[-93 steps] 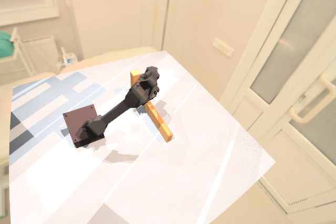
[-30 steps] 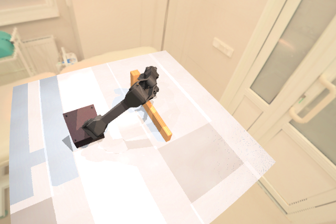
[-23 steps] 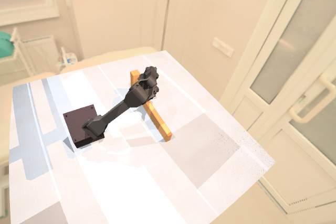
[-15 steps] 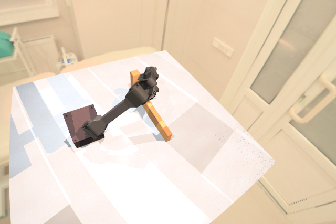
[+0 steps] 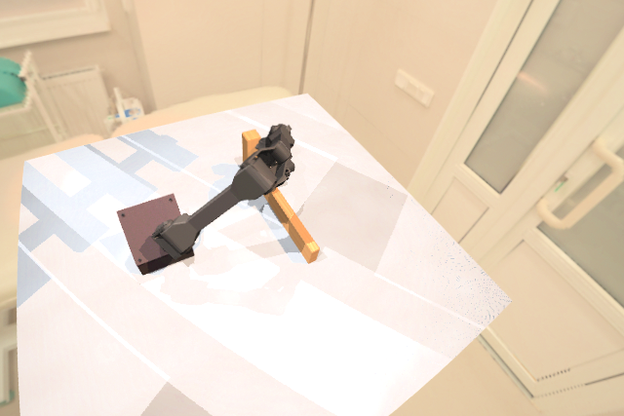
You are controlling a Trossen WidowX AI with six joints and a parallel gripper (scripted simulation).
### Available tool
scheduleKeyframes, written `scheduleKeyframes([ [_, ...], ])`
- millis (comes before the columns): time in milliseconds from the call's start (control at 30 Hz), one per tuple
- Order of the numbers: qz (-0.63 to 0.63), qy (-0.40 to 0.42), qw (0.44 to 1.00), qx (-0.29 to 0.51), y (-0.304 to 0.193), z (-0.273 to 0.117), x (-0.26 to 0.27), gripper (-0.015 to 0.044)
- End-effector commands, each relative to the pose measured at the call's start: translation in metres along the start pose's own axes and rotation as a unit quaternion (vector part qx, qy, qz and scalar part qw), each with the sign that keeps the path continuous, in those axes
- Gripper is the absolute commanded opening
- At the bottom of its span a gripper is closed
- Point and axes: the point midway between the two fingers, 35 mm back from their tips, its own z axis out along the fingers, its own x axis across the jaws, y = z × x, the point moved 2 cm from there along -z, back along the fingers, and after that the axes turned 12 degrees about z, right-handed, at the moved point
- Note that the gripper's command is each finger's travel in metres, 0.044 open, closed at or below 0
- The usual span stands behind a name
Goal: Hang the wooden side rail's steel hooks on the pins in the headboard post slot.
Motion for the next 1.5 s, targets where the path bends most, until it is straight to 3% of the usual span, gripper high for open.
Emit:
scheduleKeyframes([
  [0, -0.002, 0.0, 1.0, 0.005, -0.002, -0.001, -0.001, 0.0],
  [767, -0.002, 0.0, 1.0, 0.005, -0.002, 0.003, -0.001, 0.0],
  [1300, -0.001, 0.0, 1.0, 0.003, -0.001, -0.012, 0.0, 0.042],
  [1467, -0.002, 0.0, 1.0, 0.006, 0.0, -0.037, -0.001, 0.044],
])
